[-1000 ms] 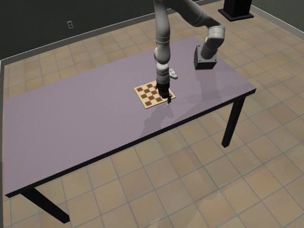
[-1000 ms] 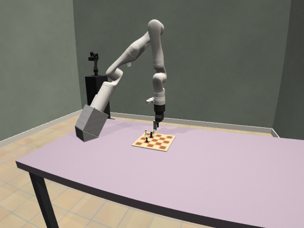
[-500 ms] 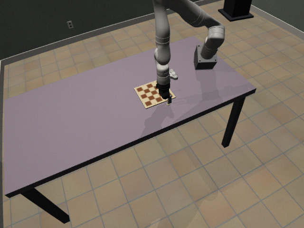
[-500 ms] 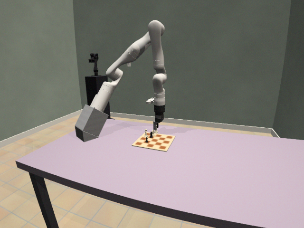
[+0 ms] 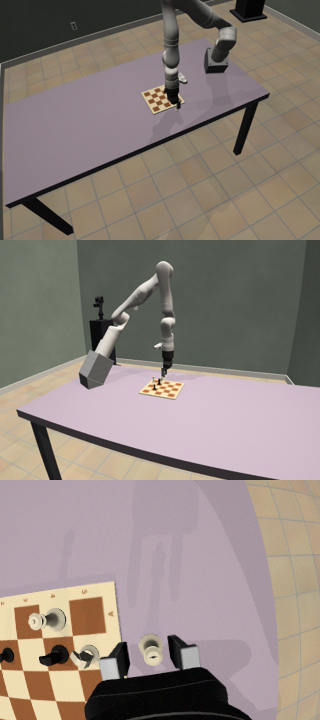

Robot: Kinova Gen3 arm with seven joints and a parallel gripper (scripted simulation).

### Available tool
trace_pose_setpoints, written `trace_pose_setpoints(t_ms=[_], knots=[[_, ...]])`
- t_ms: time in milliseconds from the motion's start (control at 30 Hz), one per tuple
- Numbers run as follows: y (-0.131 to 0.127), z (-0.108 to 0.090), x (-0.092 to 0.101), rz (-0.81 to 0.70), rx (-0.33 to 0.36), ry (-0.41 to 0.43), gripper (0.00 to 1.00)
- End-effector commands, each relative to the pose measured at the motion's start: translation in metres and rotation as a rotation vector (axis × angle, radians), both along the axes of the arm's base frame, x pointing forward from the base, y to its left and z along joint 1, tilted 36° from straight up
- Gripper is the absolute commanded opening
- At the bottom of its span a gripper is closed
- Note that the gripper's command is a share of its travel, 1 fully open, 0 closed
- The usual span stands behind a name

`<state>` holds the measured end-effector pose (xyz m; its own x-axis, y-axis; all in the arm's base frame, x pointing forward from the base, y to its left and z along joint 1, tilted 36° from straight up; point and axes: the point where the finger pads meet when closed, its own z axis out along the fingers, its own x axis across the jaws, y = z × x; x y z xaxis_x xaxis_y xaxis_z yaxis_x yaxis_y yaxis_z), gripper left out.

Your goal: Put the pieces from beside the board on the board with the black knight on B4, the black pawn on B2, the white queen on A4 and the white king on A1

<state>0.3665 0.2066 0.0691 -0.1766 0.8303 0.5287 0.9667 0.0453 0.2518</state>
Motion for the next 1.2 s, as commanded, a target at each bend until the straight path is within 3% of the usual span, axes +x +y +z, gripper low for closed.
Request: trace_pose_setpoints(t_ms=[0, 200, 233, 1167], knots=[[-0.0005, -0.0007, 0.0036, 0.001, -0.002, -0.009, 0.79], [-0.0005, -0.0007, 0.0036, 0.001, -0.002, -0.009, 0.79], [-0.0005, -0.0007, 0.0036, 0.001, -0.002, -0.009, 0.0], [-0.0005, -0.0007, 0.0036, 0.001, -0.002, -0.009, 0.0]])
